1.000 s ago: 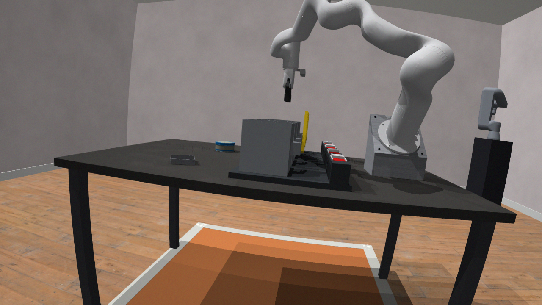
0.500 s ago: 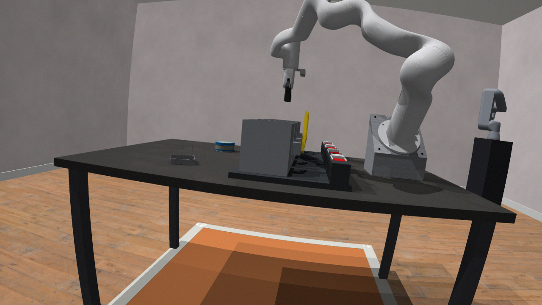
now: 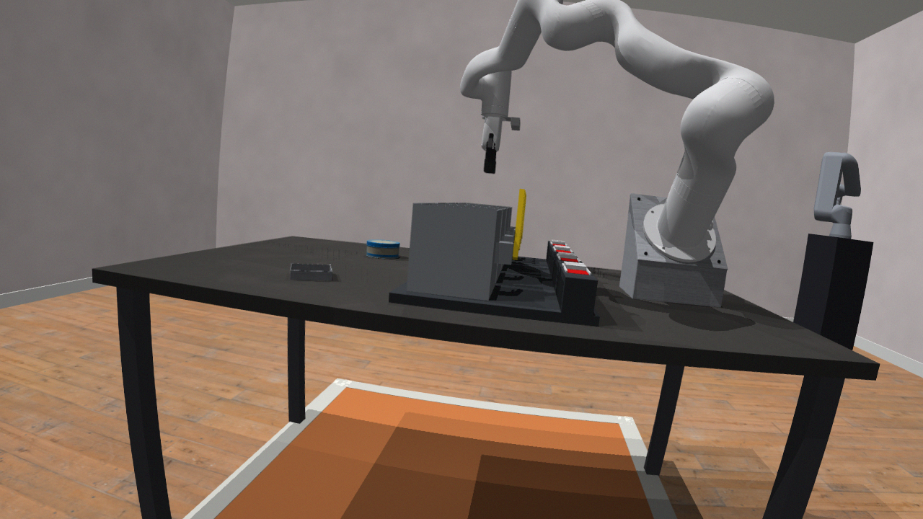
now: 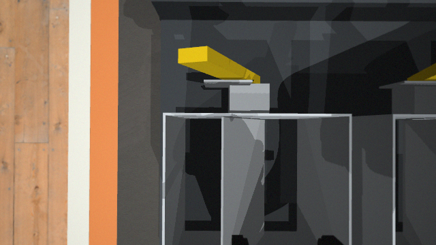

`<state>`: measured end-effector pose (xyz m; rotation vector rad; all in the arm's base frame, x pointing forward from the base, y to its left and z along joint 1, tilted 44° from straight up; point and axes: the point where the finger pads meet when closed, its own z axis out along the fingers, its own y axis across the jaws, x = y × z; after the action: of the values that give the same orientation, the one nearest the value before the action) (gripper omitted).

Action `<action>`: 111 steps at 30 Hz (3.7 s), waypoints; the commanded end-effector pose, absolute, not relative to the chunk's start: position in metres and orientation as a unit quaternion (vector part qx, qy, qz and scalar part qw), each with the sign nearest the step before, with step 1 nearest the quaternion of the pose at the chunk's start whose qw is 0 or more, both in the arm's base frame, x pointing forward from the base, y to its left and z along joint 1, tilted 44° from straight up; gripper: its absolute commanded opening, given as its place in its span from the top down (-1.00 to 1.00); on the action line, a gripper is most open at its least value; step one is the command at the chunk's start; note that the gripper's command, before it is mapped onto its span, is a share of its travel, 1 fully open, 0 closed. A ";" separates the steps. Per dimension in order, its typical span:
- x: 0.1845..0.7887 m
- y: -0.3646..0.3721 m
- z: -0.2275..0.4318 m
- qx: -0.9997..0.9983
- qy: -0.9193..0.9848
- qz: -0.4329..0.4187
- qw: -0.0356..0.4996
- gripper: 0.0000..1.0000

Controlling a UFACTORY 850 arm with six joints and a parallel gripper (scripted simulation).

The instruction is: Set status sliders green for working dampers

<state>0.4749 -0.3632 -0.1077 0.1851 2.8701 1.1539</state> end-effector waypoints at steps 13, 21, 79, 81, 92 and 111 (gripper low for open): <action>0.475 -0.365 -0.107 0.060 0.926 0.371 0.022 0.22; 0.475 -0.365 -0.107 0.060 0.926 0.371 0.022 0.22; 0.357 -0.372 -0.178 0.053 0.835 0.546 0.033 0.22; 0.357 -0.372 -0.178 0.053 0.835 0.546 0.033 0.22; 0.357 -0.371 -0.178 0.053 0.835 0.546 0.033 0.22; 0.360 -0.351 -0.187 0.053 0.835 0.547 0.033 0.22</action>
<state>0.3583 -0.3569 -0.1849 0.1635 2.5691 1.6862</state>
